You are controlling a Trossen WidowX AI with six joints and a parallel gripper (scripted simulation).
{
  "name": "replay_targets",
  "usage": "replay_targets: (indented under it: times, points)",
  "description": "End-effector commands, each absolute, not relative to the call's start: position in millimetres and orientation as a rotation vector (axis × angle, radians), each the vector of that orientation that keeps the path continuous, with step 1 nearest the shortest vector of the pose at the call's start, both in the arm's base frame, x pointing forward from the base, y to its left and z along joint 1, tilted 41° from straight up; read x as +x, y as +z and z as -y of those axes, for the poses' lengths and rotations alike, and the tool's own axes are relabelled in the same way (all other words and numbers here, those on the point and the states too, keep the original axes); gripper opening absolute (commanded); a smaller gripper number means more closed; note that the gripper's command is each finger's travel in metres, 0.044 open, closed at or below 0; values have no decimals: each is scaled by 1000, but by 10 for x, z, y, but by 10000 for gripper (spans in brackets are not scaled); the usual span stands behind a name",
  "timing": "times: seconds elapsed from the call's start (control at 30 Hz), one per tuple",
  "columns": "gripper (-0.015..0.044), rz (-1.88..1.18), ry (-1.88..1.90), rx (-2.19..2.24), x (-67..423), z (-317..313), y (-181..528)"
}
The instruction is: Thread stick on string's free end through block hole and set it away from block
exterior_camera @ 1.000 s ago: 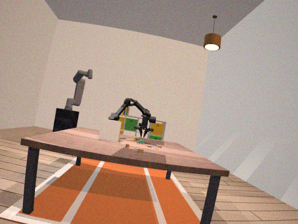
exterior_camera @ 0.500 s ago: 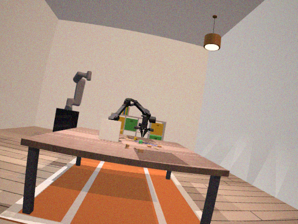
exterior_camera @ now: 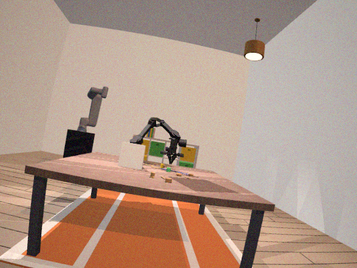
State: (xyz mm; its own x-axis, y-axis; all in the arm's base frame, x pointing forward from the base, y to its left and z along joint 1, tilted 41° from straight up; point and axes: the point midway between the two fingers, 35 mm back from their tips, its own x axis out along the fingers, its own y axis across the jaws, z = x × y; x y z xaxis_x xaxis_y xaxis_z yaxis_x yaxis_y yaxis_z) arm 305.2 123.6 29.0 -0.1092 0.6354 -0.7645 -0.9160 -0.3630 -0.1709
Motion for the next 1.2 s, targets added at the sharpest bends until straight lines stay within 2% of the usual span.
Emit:
replay_targets:
  times: [0.0,0.23,0.3,0.43,0.7,1.1,1.17]
  points:
    - [105,-184,1818,-1144,2848,-1406,456]
    - [289,731,1935,-1731,2163,-1769,860]
    - [341,831,1928,-1781,2092,-1793,889]
    - [440,831,1928,-1781,2092,-1793,889]
    - [440,831,1928,-1781,2092,-1793,889]
    - [125,831,1928,-1781,2092,-1793,889]
    - [125,831,1928,-1781,2092,-1793,889]
